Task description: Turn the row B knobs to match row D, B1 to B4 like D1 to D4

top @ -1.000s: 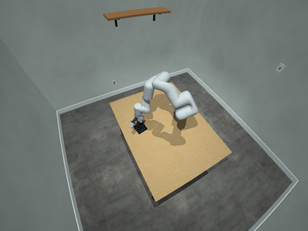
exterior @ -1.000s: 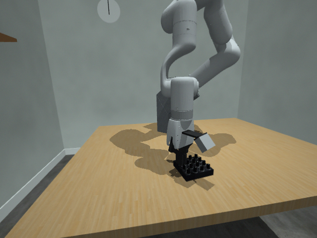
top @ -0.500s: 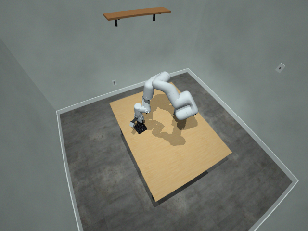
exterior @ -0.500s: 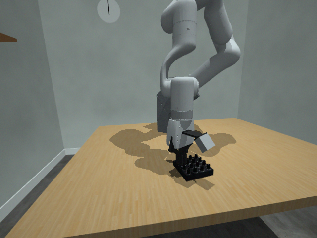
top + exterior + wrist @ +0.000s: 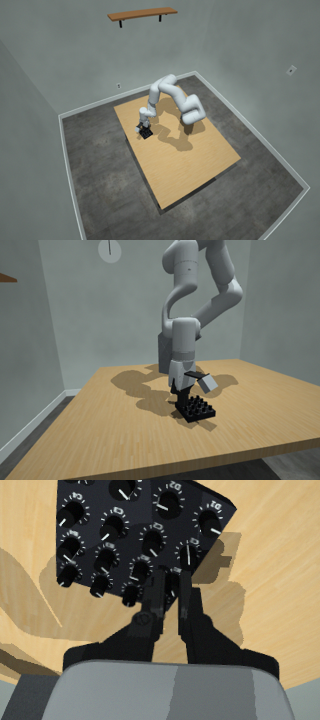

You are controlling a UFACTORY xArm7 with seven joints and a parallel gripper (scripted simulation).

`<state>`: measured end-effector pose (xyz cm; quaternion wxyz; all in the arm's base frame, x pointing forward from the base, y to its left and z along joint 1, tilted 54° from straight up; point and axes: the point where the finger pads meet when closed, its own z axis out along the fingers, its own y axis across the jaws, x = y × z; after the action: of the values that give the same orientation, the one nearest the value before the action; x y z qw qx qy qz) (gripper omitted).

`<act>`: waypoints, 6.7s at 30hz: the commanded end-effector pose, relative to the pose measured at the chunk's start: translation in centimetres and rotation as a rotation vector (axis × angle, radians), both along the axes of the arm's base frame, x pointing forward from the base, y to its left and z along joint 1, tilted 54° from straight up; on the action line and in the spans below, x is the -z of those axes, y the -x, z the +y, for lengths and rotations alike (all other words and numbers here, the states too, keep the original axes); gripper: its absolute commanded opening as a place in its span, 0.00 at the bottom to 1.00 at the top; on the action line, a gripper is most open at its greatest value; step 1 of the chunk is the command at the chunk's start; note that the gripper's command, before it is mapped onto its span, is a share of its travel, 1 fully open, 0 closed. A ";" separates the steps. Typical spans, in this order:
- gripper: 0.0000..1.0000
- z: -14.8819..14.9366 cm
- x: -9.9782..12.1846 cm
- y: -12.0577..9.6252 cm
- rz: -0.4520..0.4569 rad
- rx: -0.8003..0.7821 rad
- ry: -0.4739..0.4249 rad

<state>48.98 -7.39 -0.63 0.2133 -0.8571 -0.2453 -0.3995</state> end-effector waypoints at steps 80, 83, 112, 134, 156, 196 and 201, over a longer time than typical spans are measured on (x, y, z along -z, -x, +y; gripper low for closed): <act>0.19 -0.2 0.0 0.0 -0.482 -0.504 0.500; 0.19 -0.2 0.0 0.0 -0.482 -0.504 0.500; 0.19 -2.2 -2.1 2.1 -0.482 -0.504 0.500; 0.19 -1.4 -3.1 2.6 -0.369 -0.381 0.384; 0.19 1.0 -5.5 4.4 -0.056 -0.049 0.057; 0.19 3.2 -6.9 6.0 0.193 0.203 -0.200; 0.19 3.2 -6.9 6.0 0.193 0.203 -0.200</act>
<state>42.97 -4.11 6.27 0.2796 -0.8862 -0.0955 -0.3570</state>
